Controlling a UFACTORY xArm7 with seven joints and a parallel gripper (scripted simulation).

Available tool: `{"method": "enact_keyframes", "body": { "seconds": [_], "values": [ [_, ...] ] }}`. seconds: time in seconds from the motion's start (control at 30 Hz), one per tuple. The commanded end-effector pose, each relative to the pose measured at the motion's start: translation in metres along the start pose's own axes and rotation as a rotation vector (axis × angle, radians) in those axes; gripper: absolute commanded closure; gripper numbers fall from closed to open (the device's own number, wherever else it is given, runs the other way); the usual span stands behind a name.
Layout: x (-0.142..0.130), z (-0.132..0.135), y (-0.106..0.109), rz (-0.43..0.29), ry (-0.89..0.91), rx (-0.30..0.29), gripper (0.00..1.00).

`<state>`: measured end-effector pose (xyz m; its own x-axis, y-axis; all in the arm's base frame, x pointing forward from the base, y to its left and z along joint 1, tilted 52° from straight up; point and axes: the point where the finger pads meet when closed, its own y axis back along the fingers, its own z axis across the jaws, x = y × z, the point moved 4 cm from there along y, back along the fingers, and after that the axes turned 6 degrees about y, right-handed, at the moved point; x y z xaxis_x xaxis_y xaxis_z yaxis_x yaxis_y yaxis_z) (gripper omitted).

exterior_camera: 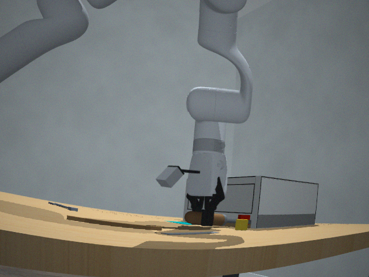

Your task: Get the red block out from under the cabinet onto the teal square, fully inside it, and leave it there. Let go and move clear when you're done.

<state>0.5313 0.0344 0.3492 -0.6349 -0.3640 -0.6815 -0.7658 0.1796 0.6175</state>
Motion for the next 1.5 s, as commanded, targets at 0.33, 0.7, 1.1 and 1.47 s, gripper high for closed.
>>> {"method": "enact_keyframes", "body": {
  "seconds": [0.33, 0.7, 1.1, 1.47],
  "values": [
    [-0.003, 0.0, 0.001, -0.003, 0.0, -0.001, 1.0],
    [-0.004, 0.0, 0.001, -0.003, 0.0, -0.001, 1.0],
    [-0.004, 0.003, 0.001, -0.003, 0.0, -0.001, 1.0],
    [-0.006, 0.021, 0.001, -0.003, 0.001, -0.001, 1.0]
  ]
}}
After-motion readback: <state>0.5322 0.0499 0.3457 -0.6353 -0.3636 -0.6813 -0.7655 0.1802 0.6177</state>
